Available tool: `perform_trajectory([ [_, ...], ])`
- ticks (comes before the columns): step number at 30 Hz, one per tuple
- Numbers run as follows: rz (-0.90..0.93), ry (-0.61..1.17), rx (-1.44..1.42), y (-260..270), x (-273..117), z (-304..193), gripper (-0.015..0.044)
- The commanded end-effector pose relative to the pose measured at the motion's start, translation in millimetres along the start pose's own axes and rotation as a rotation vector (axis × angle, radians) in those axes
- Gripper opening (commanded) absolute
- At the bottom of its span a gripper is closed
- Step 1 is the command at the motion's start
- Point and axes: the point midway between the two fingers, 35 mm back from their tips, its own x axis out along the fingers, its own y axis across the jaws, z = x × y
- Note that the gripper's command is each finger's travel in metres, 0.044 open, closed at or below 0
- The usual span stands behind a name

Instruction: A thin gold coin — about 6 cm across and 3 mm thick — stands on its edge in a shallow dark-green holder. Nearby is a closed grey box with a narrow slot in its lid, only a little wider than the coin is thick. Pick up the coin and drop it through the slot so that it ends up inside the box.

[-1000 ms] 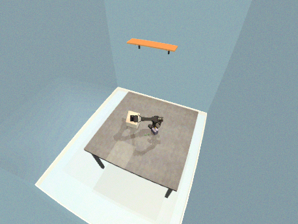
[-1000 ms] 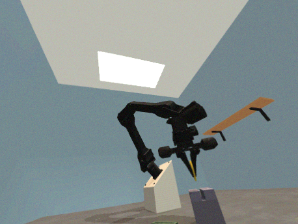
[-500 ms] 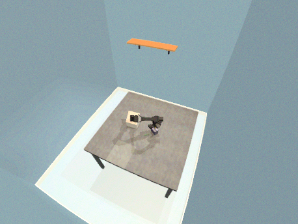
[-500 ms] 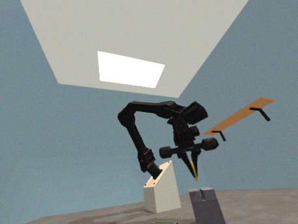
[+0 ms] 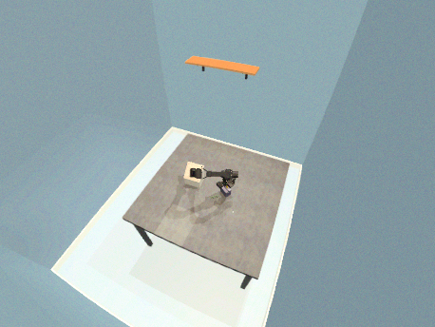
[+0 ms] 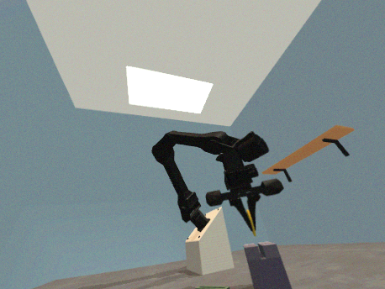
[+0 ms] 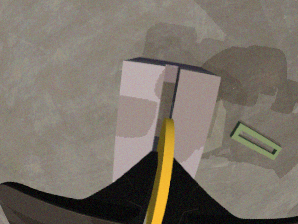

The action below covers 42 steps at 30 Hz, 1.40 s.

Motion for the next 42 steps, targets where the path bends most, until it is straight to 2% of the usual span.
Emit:
perform_trajectory([
  [1,-0.002,0.000,-0.007,-0.3,2.4,-0.9,0.0000],
  [26,-0.003,-0.001,-0.006,-0.5,14.1,-0.2,0.0000],
  [32,0.000,0.002,-0.001,-0.3,12.3,-0.2,0.0158],
  [41,0.000,0.002,-0.001,-0.3,12.3,-0.2,0.0161],
  [42,0.000,0.002,-0.002,-0.2,11.3,-0.2,0.0187],
])
